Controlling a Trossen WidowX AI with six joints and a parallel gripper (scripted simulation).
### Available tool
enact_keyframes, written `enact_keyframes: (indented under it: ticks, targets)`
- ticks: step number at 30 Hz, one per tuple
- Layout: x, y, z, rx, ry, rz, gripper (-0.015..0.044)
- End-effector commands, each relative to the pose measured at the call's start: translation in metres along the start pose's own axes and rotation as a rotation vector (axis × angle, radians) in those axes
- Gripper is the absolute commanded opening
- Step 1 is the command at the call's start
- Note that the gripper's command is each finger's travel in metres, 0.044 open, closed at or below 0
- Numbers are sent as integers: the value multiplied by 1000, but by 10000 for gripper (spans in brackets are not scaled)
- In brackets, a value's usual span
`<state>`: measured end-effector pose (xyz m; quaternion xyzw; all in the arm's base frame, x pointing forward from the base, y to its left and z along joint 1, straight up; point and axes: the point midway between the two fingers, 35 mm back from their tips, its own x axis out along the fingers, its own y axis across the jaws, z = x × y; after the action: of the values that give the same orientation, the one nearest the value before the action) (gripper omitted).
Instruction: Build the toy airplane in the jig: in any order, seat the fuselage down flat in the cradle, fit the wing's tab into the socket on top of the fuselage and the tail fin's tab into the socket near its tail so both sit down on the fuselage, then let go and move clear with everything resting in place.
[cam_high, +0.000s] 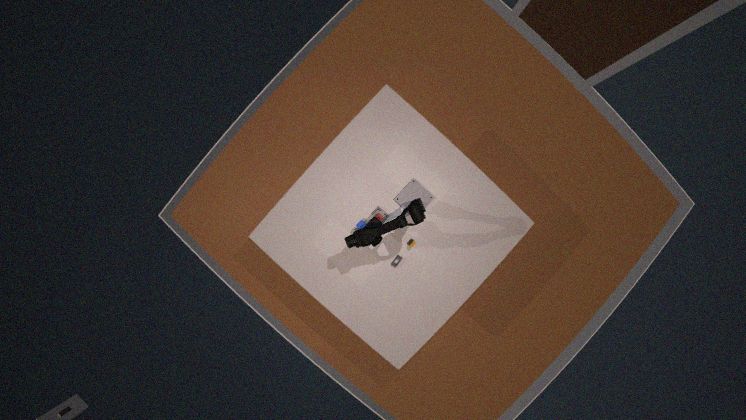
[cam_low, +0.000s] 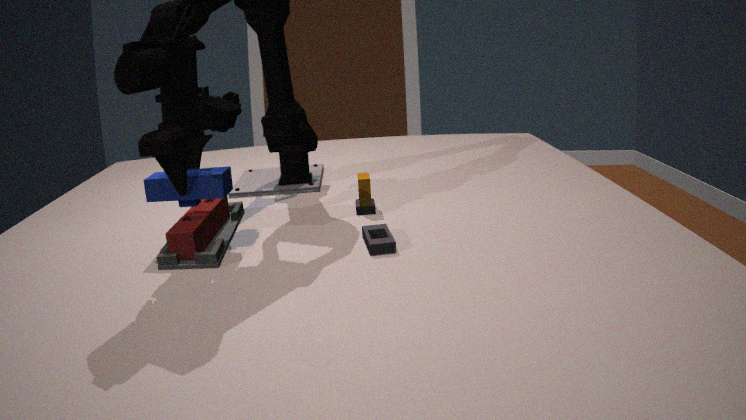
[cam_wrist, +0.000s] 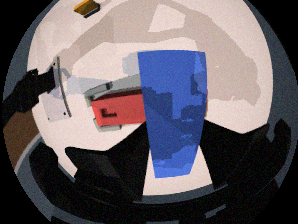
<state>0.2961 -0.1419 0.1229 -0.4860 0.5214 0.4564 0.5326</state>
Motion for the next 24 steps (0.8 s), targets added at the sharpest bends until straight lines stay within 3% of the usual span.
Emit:
enact_keyframes:
  ticks: [1,19,24]
  targets:
    - [8,1,1,-4,-4,8,196]
    - [25,2,1,-4,-4,8,196]
    - [23,1,1,0,-2,5,162]
